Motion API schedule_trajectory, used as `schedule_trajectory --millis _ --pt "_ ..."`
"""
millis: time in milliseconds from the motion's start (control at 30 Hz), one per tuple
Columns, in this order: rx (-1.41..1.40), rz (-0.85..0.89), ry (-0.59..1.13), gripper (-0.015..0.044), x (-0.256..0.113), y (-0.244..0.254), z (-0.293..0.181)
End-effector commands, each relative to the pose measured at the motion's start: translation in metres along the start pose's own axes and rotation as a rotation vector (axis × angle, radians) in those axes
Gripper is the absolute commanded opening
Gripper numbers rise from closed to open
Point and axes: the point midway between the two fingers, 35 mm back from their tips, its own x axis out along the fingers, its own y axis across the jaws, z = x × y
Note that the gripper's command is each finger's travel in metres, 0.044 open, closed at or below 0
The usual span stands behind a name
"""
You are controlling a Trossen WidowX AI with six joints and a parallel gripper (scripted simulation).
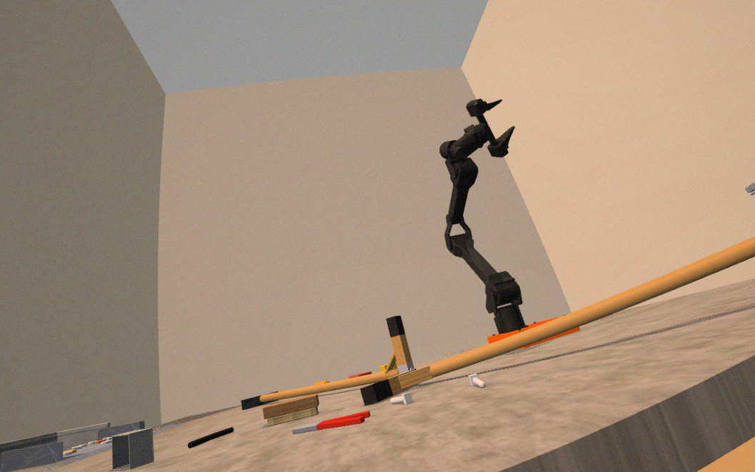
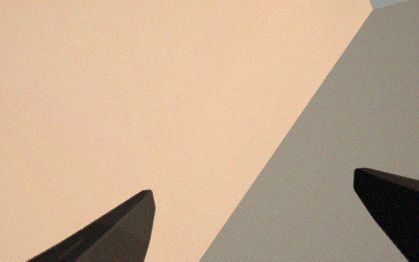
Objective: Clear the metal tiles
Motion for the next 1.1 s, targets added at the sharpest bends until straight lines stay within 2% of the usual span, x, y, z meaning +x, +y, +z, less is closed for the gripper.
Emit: schedule_trajectory --millis 0,1067 --pt "0.010 -0.068 0.055 0.0440 -0.006 -0.011 -0.011" --pt "0.026 -0.557 0.394 0.0440 -0.077 -0.083 -0.062"
